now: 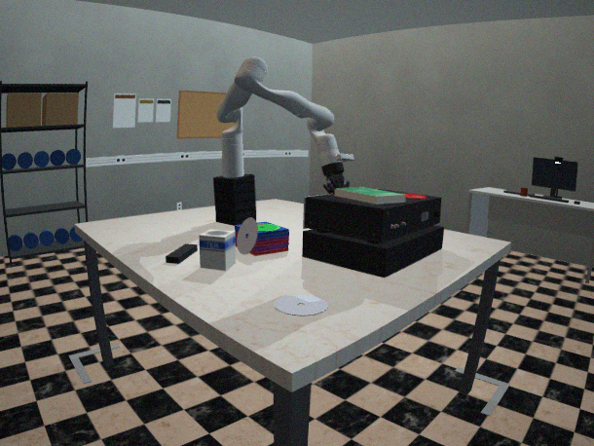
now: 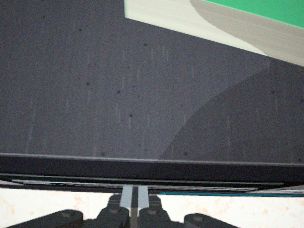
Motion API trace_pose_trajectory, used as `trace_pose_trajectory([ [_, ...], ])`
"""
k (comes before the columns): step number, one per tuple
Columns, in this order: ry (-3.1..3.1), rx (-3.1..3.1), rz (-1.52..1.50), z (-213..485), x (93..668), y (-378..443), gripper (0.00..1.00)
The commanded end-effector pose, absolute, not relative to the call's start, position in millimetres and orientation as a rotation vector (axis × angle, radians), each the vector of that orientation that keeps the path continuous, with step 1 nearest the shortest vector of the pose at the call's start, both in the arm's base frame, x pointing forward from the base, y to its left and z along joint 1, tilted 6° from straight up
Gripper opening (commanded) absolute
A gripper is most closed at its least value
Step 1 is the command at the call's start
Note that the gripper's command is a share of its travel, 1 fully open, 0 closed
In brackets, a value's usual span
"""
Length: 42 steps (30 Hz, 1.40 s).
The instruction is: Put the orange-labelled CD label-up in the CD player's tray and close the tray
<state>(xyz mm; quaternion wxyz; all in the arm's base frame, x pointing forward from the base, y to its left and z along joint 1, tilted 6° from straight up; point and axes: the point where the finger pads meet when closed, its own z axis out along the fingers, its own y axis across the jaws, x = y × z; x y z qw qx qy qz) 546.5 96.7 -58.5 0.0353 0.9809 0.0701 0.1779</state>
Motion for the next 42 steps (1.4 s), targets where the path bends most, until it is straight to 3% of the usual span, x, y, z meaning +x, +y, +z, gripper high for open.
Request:
trace_pose_trajectory([
  [1,0.213,3.011,0.558,-56,550,96,0.10],
  [34,0.213,3.011,0.558,-56,548,96,0.10],
  [42,0.213,3.011,0.558,-56,524,93,0.10],
])
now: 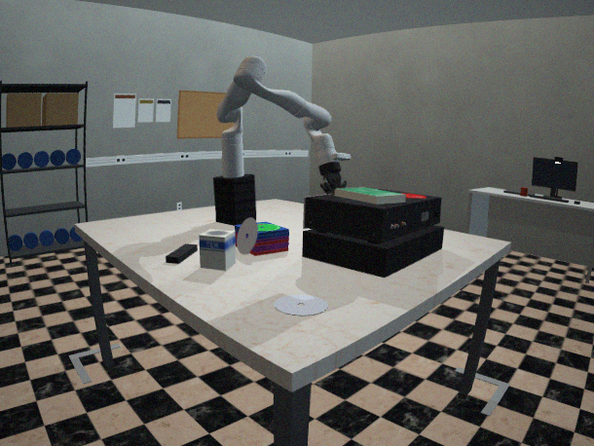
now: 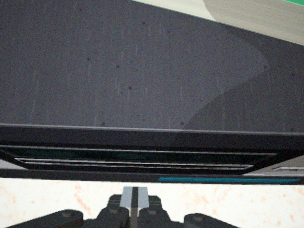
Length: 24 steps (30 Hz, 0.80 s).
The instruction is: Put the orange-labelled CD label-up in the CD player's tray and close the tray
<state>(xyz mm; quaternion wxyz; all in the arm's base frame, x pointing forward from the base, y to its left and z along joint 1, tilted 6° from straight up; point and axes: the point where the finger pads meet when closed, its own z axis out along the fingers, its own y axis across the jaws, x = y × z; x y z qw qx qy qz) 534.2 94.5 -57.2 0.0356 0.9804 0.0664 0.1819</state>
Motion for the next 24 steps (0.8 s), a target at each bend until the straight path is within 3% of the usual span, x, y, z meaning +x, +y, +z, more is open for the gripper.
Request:
trace_pose_trajectory([
  [1,0.213,3.011,0.558,-56,522,92,0.10],
  [12,0.213,3.011,0.558,-49,520,93,0.10],
  [24,0.213,3.011,0.558,19,519,99,0.10],
])
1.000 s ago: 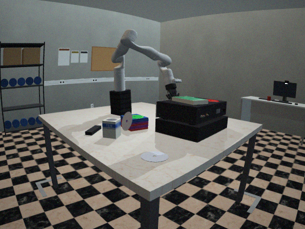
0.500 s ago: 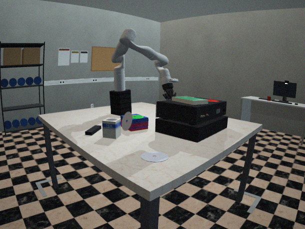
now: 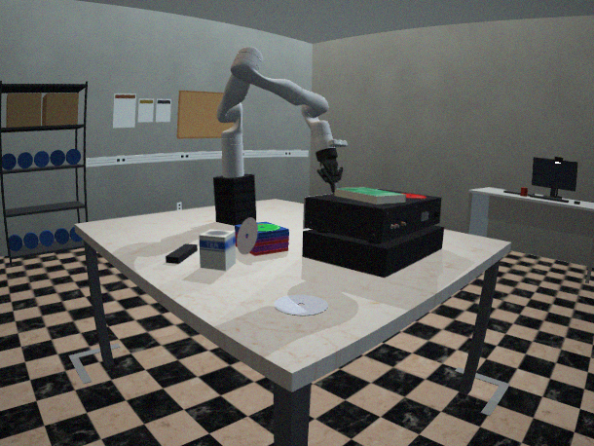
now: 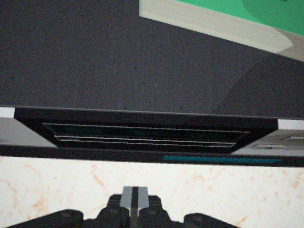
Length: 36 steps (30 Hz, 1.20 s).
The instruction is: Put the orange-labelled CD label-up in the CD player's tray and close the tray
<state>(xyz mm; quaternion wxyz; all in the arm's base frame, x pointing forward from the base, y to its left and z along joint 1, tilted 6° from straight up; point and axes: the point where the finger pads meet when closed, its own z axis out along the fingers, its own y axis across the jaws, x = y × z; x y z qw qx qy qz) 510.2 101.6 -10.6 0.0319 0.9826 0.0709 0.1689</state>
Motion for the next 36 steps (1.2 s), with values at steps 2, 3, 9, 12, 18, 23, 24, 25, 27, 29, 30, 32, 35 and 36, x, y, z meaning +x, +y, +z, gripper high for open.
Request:
trace_pose_trajectory([
  [2,0.213,3.011,0.558,19,519,99,0.10],
  [3,0.213,3.011,0.558,24,518,100,0.10],
  [9,0.213,3.011,0.558,42,518,101,0.10],
  [12,0.213,3.011,0.558,43,518,102,0.10],
  [18,0.213,3.011,0.558,43,518,102,0.10],
  [23,0.213,3.011,0.558,43,518,102,0.10],
  [24,0.213,3.011,0.558,43,518,102,0.10],
  [25,0.213,3.011,0.558,43,518,102,0.10],
  [27,0.213,3.011,0.558,43,518,102,0.10],
  [29,0.213,3.011,0.558,43,518,102,0.10],
  [30,0.213,3.011,0.558,43,518,102,0.10],
  [32,0.213,3.011,0.558,43,518,102,0.10],
  [35,0.213,3.011,0.558,43,518,102,0.10],
  [36,0.213,3.011,0.558,43,518,102,0.10],
])
